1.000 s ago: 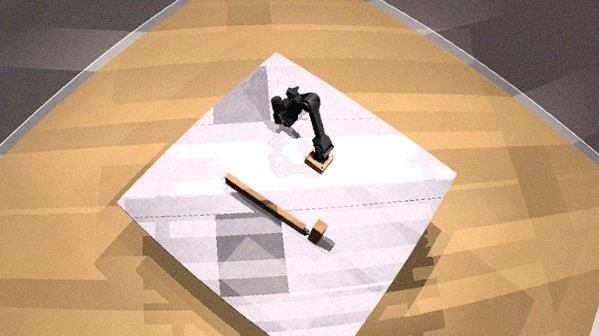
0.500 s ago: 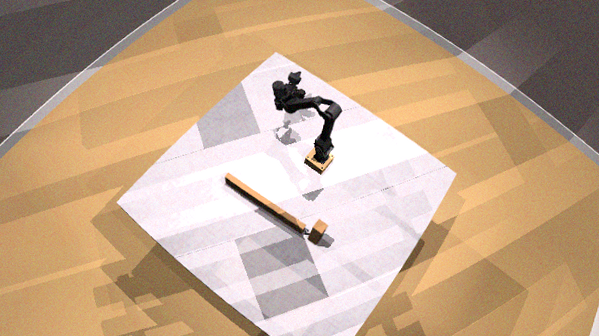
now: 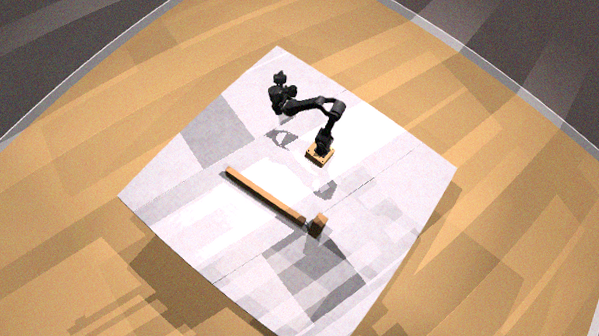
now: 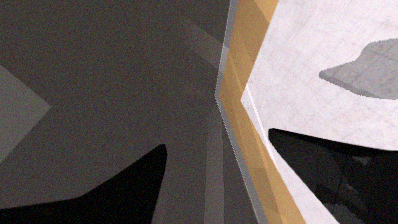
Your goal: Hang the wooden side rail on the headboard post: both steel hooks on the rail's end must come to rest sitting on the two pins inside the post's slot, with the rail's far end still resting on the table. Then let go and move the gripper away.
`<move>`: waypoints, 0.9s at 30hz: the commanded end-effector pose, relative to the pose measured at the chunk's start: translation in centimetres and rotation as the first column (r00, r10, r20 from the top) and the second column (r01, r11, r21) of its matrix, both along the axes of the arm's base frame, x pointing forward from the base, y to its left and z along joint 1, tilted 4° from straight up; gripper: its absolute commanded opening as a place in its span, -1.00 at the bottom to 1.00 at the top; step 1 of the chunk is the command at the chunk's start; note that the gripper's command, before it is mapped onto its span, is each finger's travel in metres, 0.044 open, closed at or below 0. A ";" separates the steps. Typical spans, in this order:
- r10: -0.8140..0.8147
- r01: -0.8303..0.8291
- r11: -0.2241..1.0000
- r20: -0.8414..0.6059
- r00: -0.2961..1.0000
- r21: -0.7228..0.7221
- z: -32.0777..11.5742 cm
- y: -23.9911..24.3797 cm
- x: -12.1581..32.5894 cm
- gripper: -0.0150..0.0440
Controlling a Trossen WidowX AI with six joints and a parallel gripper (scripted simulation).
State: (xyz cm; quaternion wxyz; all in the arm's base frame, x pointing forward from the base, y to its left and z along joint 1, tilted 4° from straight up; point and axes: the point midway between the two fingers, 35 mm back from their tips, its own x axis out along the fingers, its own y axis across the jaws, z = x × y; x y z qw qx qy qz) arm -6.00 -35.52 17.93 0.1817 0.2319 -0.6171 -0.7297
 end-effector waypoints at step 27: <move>0.968 -0.750 0.037 -0.211 -0.138 0.660 -4.5 12.7 30.5 1.00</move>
